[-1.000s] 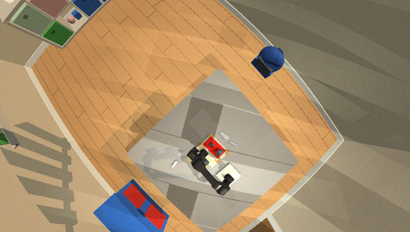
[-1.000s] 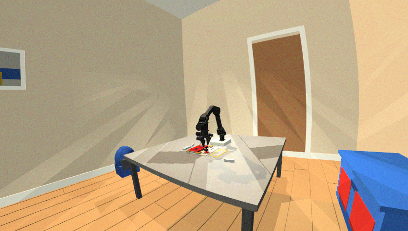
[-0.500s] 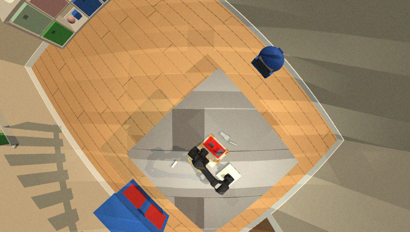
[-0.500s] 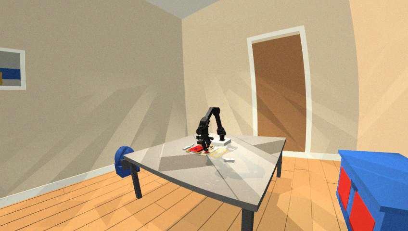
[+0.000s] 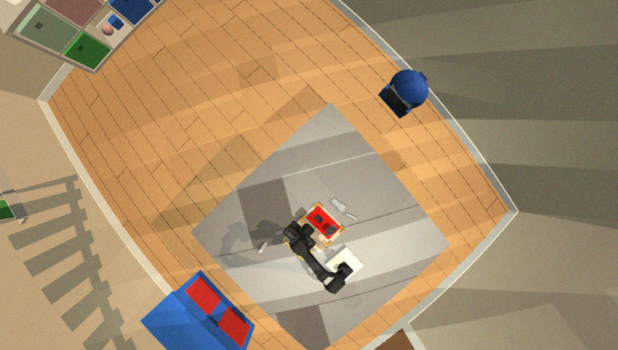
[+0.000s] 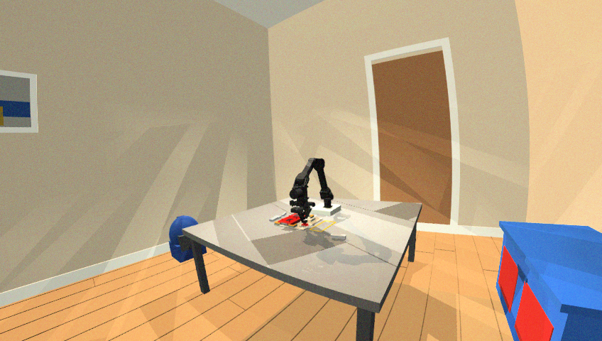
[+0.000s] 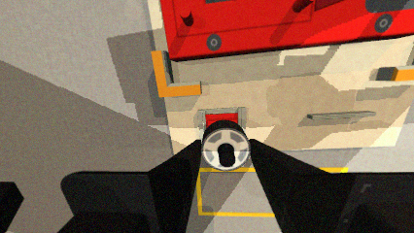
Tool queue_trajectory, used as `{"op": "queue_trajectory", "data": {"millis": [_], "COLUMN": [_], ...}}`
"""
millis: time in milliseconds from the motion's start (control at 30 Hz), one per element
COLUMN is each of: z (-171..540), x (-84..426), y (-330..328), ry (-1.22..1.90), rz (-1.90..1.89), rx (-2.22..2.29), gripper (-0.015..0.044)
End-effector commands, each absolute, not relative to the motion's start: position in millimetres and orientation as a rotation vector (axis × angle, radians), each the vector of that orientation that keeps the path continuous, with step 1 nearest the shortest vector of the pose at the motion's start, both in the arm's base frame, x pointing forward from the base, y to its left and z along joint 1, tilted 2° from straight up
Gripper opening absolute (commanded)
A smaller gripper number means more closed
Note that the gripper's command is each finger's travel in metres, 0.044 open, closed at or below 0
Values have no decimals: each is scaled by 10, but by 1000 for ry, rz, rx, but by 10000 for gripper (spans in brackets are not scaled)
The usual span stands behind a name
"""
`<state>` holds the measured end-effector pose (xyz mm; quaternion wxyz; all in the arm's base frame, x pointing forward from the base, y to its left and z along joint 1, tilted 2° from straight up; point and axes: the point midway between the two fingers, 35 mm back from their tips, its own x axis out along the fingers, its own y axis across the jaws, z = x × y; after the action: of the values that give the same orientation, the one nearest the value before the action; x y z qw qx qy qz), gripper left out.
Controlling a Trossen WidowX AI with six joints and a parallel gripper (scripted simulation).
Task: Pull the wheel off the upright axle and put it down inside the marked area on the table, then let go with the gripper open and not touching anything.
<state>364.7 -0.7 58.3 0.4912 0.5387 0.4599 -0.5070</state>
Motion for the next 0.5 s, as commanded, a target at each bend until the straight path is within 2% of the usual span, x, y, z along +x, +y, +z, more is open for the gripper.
{"op": "queue_trajectory", "data": {"millis": [0,467], "z": [605,651], "x": [3654,3653], "y": [-7,-7], "ry": [1115,1116], "rz": [-1229,-1229], "rx": [1309,1310], "gripper": [0,0]}}
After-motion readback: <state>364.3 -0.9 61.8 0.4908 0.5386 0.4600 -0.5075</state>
